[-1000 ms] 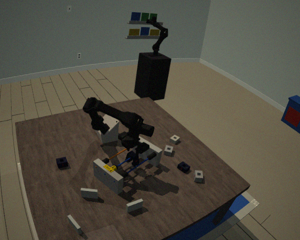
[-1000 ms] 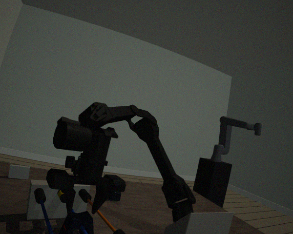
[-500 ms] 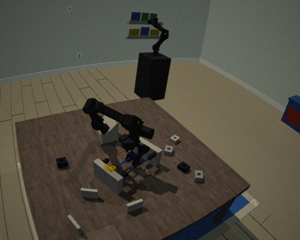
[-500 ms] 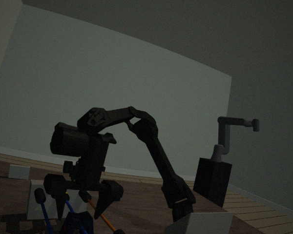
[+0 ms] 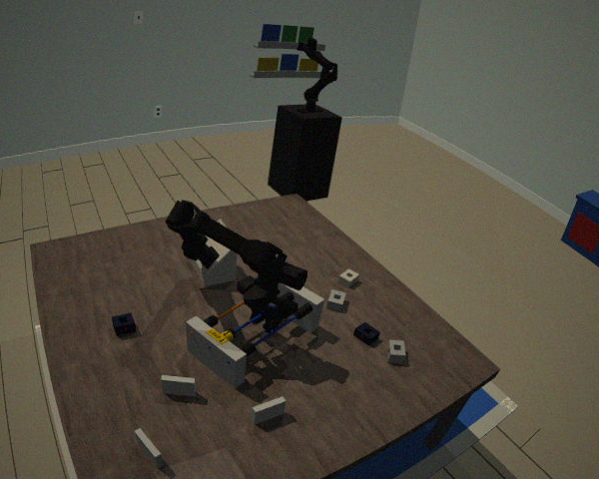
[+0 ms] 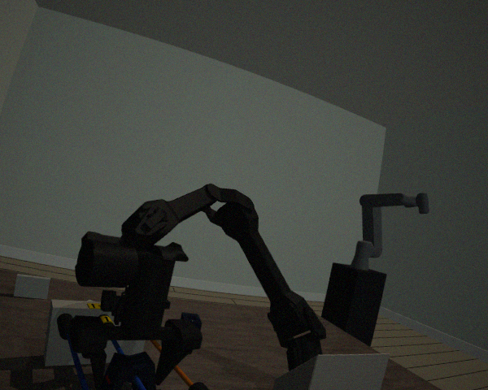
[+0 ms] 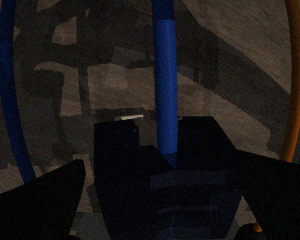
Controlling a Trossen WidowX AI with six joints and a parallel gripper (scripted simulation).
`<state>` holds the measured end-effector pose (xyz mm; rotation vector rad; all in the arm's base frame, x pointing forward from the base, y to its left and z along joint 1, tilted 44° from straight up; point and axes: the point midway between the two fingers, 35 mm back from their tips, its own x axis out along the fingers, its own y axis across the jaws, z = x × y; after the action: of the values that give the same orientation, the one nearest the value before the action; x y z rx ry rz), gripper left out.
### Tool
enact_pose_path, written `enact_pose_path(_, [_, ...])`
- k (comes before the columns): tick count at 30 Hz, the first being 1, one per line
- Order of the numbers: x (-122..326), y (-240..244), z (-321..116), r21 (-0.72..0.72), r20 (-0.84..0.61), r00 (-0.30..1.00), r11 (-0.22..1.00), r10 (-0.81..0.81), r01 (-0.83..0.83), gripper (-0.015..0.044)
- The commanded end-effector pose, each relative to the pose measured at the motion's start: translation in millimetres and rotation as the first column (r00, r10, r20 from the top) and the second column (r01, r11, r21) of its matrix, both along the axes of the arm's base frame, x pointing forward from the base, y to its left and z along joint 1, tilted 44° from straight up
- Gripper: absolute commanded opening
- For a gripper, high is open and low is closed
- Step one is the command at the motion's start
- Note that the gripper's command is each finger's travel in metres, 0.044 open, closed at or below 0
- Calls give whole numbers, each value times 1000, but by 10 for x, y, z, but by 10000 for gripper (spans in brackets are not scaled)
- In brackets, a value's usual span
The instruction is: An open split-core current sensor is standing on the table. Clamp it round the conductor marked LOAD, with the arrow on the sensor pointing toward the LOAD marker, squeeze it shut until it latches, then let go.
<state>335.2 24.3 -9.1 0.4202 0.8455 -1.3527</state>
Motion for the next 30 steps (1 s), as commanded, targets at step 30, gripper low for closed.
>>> enact_pose_path(30, [-6, -123, -123, -1, -1, 1000, 1000, -2, 2, 313])
